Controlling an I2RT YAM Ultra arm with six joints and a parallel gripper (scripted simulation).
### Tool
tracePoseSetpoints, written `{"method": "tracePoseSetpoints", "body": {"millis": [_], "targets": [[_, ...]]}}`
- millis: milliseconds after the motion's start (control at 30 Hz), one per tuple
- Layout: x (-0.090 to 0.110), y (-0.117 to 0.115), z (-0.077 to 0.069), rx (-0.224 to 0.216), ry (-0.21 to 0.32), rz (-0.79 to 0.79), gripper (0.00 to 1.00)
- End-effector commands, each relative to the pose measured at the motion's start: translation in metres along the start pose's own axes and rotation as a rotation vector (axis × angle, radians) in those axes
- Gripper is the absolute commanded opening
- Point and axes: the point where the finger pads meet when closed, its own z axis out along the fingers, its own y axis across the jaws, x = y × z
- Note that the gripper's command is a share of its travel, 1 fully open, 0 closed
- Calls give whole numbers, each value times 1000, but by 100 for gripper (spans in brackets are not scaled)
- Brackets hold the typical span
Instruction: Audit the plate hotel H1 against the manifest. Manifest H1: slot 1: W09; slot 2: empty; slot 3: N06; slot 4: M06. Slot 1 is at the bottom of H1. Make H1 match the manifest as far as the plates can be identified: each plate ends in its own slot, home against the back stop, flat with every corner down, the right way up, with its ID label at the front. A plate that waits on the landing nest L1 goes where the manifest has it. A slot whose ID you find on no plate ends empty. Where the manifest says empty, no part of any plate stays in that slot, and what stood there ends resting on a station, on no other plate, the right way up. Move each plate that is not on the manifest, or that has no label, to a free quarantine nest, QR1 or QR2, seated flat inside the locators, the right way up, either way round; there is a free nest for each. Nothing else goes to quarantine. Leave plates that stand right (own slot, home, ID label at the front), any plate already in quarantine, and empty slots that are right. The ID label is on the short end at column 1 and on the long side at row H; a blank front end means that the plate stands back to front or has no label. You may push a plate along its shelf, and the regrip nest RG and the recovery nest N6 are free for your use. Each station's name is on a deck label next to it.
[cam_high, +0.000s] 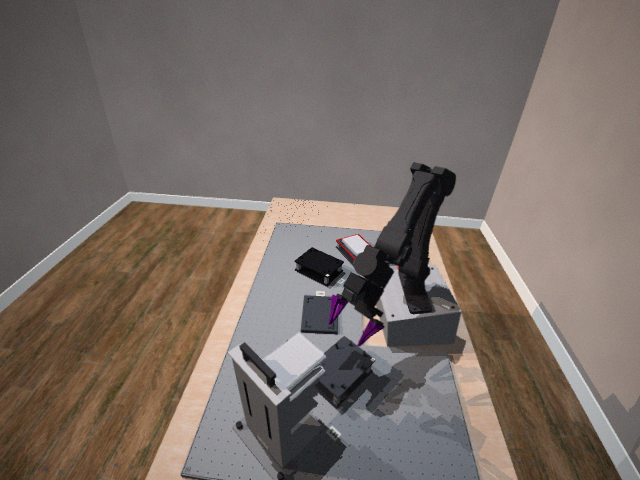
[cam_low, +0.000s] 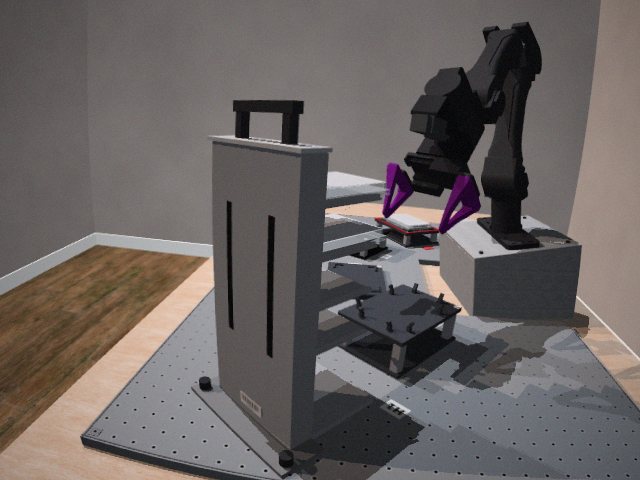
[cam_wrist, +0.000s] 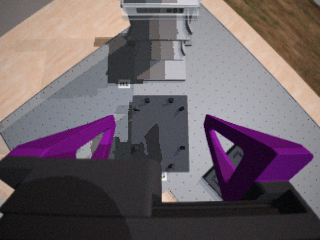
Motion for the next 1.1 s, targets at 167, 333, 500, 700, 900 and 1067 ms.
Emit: {"method": "tracePoseSetpoints", "body": {"millis": [167,333,500,700,900,1067], "targets": [[-22,-1,5,1,-42,2,100],[-25,-1,7,1,-42,2,100],[-30,-1,12,1,-42,2,100],[-36,-1,17,1,-42,2,100],[-39,-1,21,1,-42,2,100],[-44,-1,25,1,-43,2,100]]}}
